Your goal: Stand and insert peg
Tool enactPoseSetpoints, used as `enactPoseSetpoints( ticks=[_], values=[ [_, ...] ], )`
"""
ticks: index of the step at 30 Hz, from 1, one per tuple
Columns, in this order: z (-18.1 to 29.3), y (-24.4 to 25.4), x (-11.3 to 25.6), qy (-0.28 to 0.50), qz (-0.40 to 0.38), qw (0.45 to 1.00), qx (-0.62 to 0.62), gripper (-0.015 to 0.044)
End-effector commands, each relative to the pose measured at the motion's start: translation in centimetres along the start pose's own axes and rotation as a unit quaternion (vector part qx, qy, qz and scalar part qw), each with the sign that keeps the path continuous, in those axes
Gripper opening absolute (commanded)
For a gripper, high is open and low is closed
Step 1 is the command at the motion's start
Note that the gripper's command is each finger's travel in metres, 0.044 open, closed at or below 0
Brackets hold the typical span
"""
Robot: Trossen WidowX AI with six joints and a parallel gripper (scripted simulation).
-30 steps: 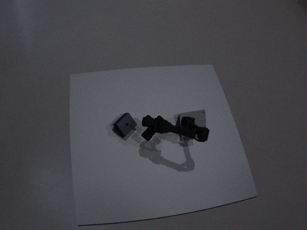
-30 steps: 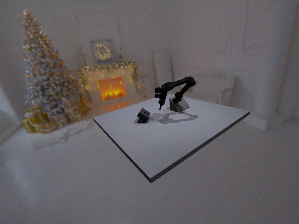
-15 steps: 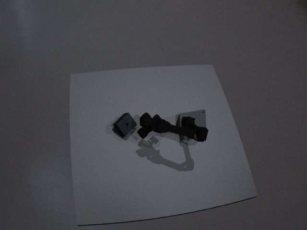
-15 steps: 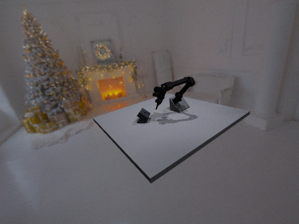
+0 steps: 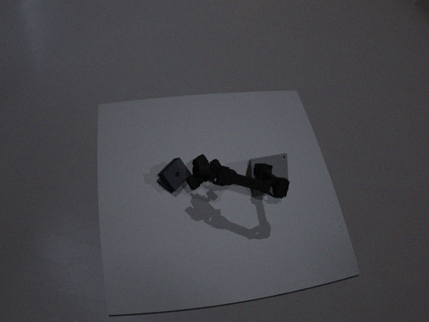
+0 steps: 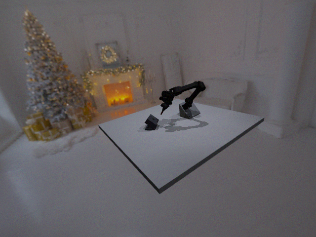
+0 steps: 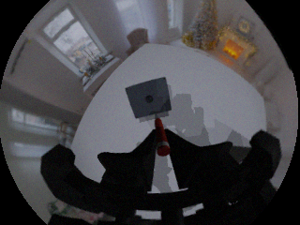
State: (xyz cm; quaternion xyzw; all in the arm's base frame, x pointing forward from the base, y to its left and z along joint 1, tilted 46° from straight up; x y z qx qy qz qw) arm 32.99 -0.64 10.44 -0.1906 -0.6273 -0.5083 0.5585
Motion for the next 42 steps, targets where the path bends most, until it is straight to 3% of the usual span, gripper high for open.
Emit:
enactPoseSetpoints(
  ticks=[1,42],
  values=[
    [-0.8,0.5,0.0,-0.019,-0.005,1.000,-0.015,0.0000],
    [-2.8,1.5,-5.4,-0.050,-0.018,0.998,-0.040,0.0000]
  ],
)
Point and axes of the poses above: the point midway between the two fingers, 35 mm back from their tips, its own x axis back along the fingers, its own y axis across the jaws, z = x × y, the point moved 2 cm from there along x, back along the fingers, and after that the axes turned 1 degree about x, right-handed, at the moved point
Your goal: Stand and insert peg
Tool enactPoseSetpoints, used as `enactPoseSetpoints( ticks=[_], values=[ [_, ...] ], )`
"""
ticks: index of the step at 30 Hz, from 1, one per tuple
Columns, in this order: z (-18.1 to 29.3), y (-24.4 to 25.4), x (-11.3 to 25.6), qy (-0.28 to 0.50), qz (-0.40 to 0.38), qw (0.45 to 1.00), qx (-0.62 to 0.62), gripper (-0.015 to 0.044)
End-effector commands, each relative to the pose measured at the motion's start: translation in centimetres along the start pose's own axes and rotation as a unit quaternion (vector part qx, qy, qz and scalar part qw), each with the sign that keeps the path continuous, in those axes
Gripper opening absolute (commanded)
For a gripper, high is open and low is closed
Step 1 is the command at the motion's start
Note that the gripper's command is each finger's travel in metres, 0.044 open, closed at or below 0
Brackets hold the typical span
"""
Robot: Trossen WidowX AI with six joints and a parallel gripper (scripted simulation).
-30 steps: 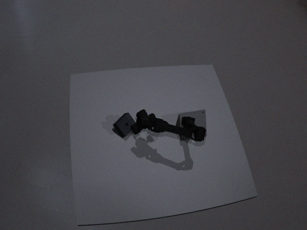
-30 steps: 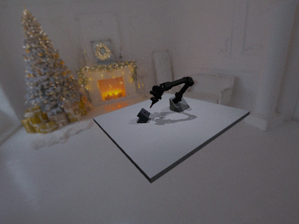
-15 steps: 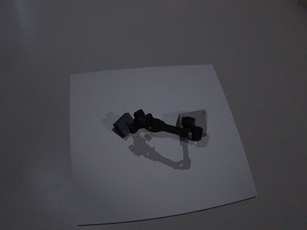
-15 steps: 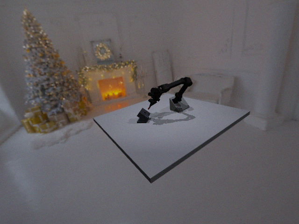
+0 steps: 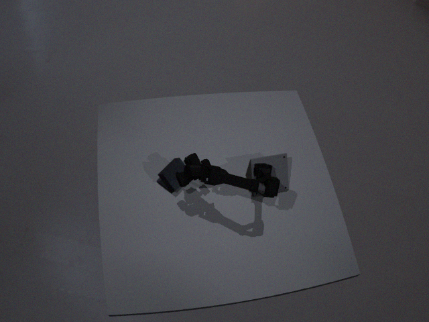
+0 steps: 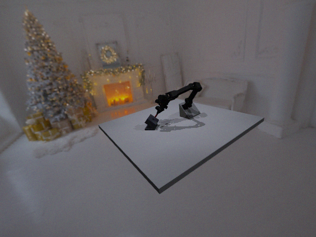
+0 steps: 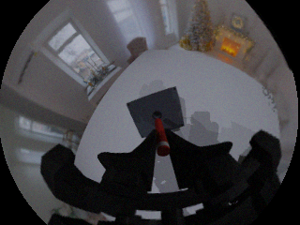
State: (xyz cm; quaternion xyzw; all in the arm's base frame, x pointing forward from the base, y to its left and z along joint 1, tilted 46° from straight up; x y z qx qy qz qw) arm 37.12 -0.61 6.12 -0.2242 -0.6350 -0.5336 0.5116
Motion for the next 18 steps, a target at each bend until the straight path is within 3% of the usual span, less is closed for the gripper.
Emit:
enactPoseSetpoints(
  ticks=[1,18],
  values=[
    [-0.1,0.0,-0.4,-0.004,0.000,1.000,0.000,0.0000],
    [0.0,0.0,-2.3,-0.004,0.000,1.000,0.001,0.0000]
  ],
)
Point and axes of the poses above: the point midway between the two fingers, 35 mm back from their tips, its own x axis back along the fingers, its own y axis across the jaws, z = x × y, the point moved 2 cm from there along x, back along the fingers, and after that the axes turned 1 degree about x, right-handed, at the moved point
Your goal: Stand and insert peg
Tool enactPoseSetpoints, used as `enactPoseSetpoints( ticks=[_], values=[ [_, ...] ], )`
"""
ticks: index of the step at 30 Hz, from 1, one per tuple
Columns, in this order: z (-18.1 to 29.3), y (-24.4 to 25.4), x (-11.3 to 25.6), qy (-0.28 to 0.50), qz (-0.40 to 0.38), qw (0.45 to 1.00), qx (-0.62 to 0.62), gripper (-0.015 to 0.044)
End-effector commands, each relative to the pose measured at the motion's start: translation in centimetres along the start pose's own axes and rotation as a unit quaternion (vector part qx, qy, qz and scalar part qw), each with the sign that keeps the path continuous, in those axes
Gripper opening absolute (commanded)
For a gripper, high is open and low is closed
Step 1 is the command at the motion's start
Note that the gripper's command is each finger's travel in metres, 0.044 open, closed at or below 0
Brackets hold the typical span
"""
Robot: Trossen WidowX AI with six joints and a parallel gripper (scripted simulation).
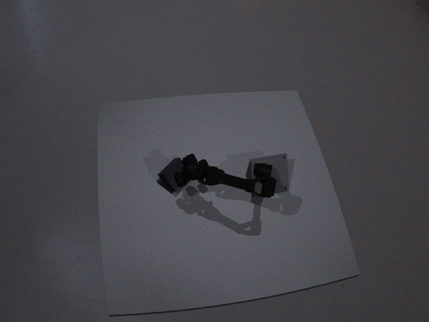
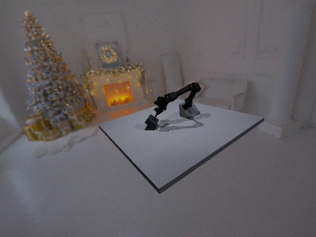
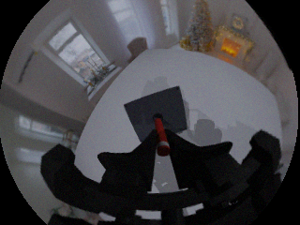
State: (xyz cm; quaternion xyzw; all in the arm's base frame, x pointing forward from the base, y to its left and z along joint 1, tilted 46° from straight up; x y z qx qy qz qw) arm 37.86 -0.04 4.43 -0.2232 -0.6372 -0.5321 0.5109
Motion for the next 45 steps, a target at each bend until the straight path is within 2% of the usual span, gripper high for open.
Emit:
enactPoseSetpoints(
  ticks=[1,45],
  values=[
    [-0.1,0.0,-0.5,-0.003,0.001,1.000,-0.002,0.0000],
    [-0.2,0.0,-2.0,0.000,-0.001,1.000,0.000,0.0000]
  ],
)
Point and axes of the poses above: the point midway between the two fingers, 35 mm back from their tips, its own x axis back along the fingers, its own y axis across the jaws, z = x × y, the point moved 2 cm from there along x, back along the fingers, and after that the axes turned 1 degree about x, right-handed, at the moved point
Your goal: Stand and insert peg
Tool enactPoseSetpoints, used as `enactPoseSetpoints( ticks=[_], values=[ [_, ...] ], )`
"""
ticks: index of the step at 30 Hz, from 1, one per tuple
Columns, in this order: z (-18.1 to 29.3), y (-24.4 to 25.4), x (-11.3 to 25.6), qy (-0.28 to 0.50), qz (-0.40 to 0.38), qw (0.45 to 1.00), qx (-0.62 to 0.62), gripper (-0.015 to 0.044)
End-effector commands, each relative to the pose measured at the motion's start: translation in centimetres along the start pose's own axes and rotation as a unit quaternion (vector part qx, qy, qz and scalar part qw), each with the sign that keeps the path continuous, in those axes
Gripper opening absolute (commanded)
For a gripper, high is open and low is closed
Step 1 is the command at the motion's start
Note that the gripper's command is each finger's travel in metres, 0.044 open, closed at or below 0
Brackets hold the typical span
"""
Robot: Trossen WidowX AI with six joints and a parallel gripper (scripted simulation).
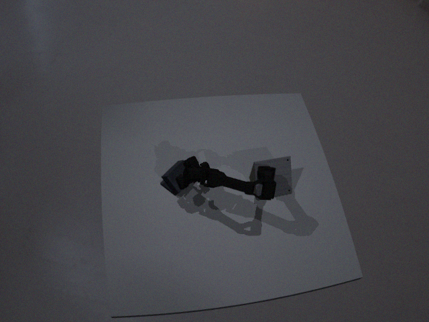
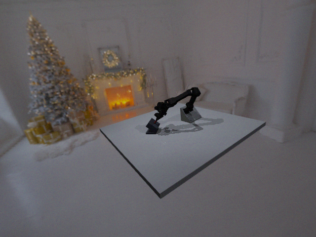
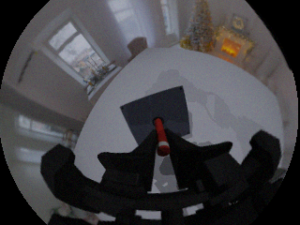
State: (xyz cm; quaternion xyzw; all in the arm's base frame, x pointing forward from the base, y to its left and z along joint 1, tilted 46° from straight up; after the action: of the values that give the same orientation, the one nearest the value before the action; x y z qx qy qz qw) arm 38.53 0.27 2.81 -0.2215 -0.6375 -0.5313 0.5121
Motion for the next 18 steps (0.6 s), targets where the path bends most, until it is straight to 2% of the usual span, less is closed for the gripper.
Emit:
enactPoseSetpoints(
  ticks=[1,18],
  values=[
    [-0.1,0.0,-0.3,-0.001,0.000,1.000,-0.002,0.0000],
    [-0.1,0.0,-1.4,-0.001,-0.001,1.000,-0.002,0.0000]
  ],
)
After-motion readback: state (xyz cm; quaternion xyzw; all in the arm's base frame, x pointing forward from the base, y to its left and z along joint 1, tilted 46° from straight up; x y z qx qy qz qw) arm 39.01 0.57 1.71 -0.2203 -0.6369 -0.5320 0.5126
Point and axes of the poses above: the point midway between the two fingers, 35 mm back from their tips, its own x axis back along the fingers, its own y axis across the jaws, z = x × y, the point moved 2 cm from there along x, back along the fingers, and after that the axes turned 1 degree about x, right-handed, at the moved point
